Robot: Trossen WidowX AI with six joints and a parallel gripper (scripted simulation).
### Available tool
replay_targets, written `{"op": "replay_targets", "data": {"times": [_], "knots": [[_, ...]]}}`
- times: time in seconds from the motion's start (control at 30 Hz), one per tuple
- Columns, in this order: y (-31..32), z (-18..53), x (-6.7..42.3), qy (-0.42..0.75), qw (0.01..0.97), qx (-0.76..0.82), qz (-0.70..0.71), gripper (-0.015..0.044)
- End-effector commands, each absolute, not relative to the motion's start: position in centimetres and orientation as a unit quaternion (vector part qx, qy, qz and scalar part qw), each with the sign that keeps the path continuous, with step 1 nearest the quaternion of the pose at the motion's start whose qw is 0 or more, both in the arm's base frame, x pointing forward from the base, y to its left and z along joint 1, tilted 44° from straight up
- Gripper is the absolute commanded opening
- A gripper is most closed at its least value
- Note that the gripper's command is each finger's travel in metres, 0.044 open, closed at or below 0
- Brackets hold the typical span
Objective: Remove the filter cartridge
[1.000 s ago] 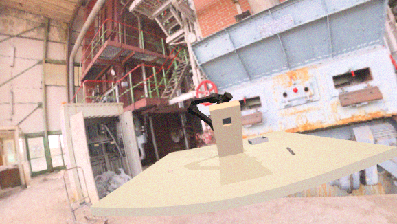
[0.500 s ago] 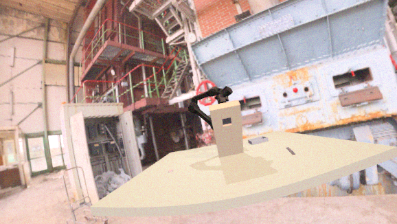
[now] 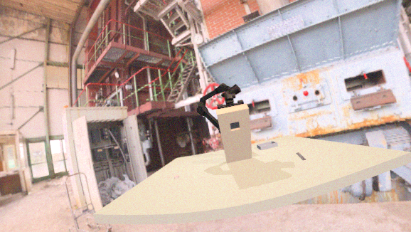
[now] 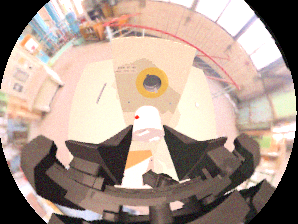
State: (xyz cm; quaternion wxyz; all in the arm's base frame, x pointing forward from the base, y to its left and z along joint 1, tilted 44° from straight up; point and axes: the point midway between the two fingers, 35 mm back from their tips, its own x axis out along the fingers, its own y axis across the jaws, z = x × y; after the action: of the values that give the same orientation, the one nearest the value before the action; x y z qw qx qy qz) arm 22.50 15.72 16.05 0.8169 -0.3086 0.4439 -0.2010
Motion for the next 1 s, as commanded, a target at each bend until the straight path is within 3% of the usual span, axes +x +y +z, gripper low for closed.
{"op": "replay_targets", "data": {"times": [0.0, 0.5, 0.97], "knots": [[17.3, 14.8, 22.7, 0.445, 0.818, -0.306, -0.2, 0.0], [20.4, 10.3, 22.9, 0.451, 0.812, -0.317, -0.193, 0.0], [25.3, 2.4, 17.8, 0.544, 0.721, -0.429, 0.024, 0.0]]}}
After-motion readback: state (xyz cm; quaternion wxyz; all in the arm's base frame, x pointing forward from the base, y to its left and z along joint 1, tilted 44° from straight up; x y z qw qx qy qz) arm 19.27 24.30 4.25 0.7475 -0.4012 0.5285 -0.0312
